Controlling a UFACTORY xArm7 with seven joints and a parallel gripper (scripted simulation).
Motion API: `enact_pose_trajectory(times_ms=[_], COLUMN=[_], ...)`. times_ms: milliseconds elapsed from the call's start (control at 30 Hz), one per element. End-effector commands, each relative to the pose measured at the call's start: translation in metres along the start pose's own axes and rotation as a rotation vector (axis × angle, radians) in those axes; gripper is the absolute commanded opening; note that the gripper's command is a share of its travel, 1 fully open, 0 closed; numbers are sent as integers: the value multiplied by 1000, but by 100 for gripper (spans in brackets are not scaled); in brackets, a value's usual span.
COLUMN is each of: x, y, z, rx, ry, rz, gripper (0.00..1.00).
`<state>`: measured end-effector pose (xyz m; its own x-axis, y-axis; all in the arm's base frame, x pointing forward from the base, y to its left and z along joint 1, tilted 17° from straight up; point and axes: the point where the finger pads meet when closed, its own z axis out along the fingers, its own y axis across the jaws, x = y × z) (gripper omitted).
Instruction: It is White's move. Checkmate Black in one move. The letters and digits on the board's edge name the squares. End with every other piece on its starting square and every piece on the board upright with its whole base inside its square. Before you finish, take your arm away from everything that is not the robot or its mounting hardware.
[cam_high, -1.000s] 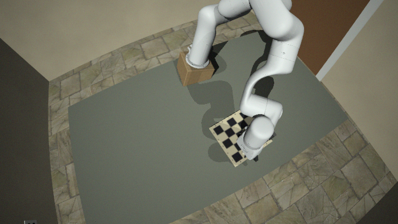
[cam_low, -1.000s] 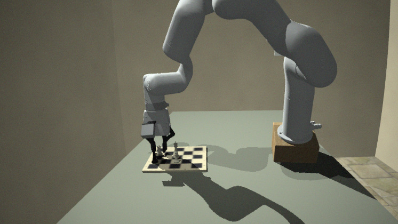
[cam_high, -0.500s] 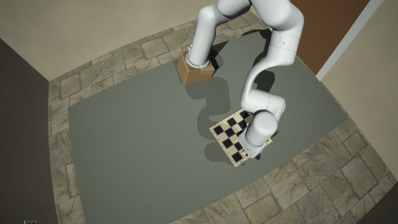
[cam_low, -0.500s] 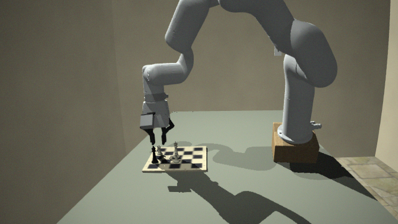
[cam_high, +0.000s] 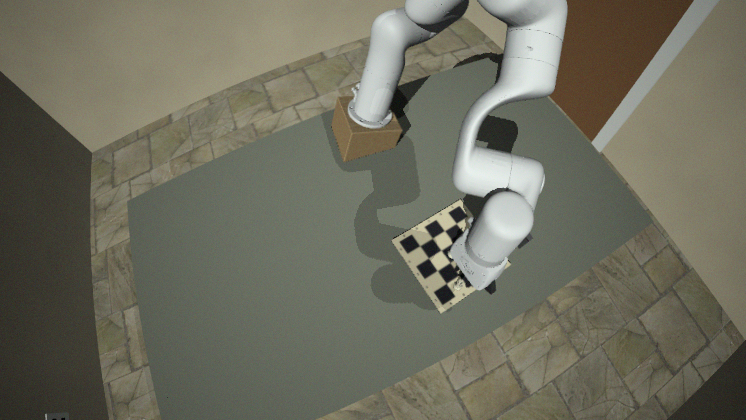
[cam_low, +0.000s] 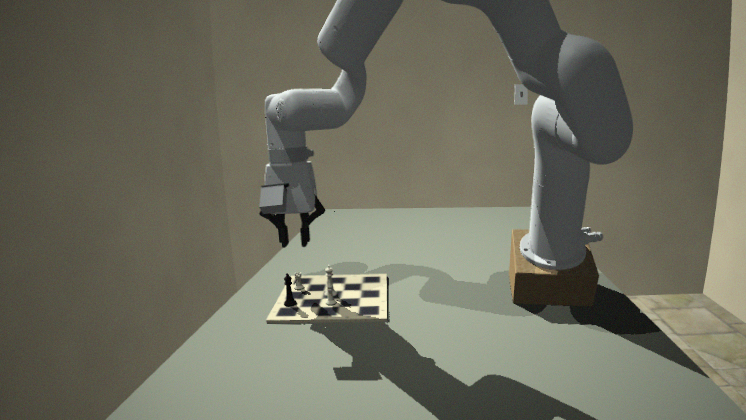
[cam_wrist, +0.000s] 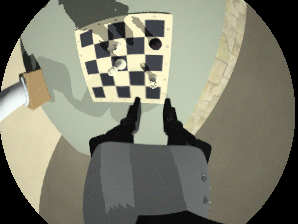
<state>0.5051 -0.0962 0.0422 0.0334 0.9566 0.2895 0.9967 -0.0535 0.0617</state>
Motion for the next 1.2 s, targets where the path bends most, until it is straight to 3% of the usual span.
enact_pose_trajectory(times_ms=[0,833,1167], x=[-1,-1,-1], y=[1,1,1], z=[-5,-6,-37], rx=[-4,-4,-4], ry=[-1,-1,-1], rz=[0,0,0], gripper=[100,100,100])
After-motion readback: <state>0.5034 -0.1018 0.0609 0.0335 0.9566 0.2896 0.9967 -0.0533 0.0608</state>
